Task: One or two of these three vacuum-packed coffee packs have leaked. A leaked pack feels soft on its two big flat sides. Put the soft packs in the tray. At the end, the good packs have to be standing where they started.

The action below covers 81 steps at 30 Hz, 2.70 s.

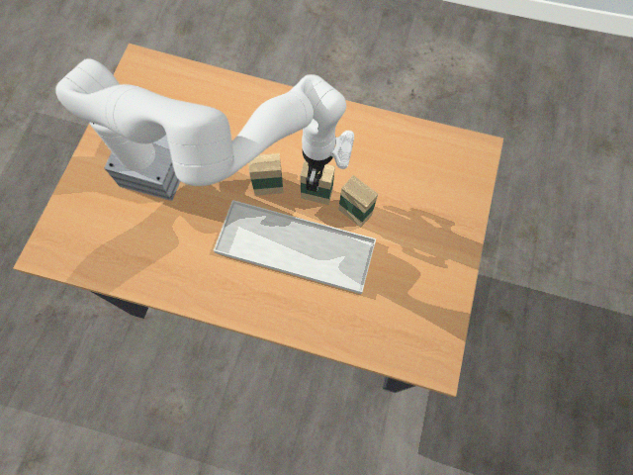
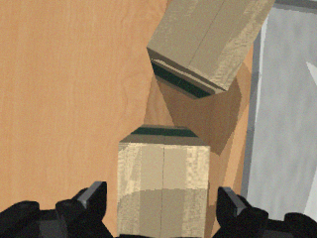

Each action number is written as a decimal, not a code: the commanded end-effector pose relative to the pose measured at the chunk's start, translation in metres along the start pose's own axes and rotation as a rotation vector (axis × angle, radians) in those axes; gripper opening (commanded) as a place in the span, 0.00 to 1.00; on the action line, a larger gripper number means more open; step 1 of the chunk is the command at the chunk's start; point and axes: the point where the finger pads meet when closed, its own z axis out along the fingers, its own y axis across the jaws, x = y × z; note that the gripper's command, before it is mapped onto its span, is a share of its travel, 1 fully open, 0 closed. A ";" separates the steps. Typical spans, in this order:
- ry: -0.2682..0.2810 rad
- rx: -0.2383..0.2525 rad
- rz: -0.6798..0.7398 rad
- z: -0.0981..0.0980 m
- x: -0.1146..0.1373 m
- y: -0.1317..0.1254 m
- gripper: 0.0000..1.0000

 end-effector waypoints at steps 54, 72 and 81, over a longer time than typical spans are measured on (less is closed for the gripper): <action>0.002 0.000 0.000 -0.001 0.001 0.000 0.23; 0.002 0.000 0.000 -0.001 0.001 0.000 0.81; 0.002 0.000 0.000 -0.001 0.001 0.000 0.81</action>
